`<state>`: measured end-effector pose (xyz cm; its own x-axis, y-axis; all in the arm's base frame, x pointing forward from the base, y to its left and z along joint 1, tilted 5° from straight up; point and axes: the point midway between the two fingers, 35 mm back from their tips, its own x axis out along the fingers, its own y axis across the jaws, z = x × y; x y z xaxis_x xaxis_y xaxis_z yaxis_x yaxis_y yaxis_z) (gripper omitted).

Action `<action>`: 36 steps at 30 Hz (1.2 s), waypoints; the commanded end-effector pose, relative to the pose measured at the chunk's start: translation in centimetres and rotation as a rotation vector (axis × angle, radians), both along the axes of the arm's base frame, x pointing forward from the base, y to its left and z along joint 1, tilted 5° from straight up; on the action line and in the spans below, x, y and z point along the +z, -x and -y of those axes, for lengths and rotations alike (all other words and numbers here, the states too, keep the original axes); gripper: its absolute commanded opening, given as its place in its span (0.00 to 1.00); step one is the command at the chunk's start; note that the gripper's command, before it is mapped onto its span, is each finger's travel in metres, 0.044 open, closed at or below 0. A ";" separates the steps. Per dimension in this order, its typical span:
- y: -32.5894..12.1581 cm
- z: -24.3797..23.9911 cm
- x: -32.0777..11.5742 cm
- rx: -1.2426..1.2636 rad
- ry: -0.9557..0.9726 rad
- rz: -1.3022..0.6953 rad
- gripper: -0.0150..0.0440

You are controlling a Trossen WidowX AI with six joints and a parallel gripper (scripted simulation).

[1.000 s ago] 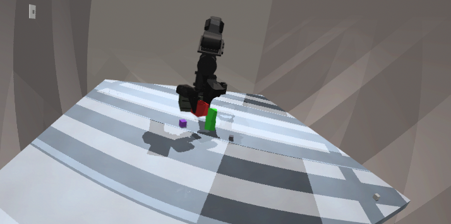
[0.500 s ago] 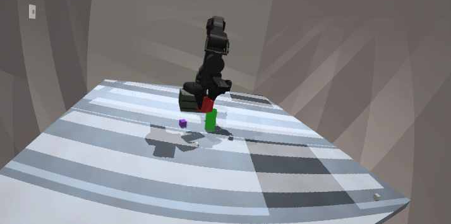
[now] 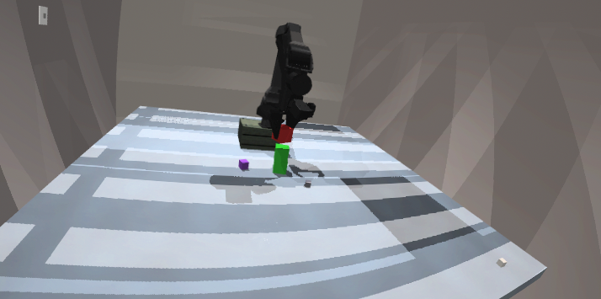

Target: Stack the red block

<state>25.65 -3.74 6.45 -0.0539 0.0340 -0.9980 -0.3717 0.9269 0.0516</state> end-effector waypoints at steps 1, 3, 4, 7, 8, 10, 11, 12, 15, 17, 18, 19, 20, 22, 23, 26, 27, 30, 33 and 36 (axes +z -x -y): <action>1.2 -0.9 0.2 -0.004 -0.002 0.011 0.25; 2.0 -1.4 0.1 -0.004 -0.003 0.010 0.25; 2.4 -1.6 0.0 -0.004 -0.003 0.010 0.25; 3.1 -2.3 -0.2 -0.004 -0.004 0.009 0.25; 3.1 -2.3 -0.2 -0.004 -0.004 0.009 0.25; 3.1 -2.3 -0.3 -0.004 -0.004 0.009 0.25; 3.1 -2.3 -0.4 -0.004 -0.004 0.009 0.25; 3.1 -2.3 -0.5 -0.004 -0.004 0.009 0.25; 3.1 -2.3 -1.4 -0.004 -0.004 0.009 0.25; 3.2 -2.4 -2.2 -0.004 -0.004 0.009 0.25; 3.2 -2.4 -2.7 -0.004 -0.004 0.009 0.25; 3.2 -2.4 -3.0 -0.004 -0.004 0.009 0.25; 3.3 -2.4 -3.3 -0.004 -0.004 0.009 0.25; 3.3 -2.4 -3.3 -0.004 -0.004 0.009 0.25; 3.3 -2.4 -3.3 -0.004 -0.004 0.009 0.25; 3.3 -2.4 -3.3 -0.004 -0.004 0.009 0.25; 3.3 -2.4 -3.3 -0.004 -0.004 0.009 0.25; 3.3 -2.4 -3.3 -0.004 -0.004 0.009 0.25; 3.3 -2.4 -3.3 -0.004 -0.004 0.009 0.25; 3.3 -2.4 -3.4 -0.004 -0.004 0.009 0.25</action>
<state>22.37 -1.39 3.15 -0.0450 0.0345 -0.9984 -0.3731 0.9265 0.0488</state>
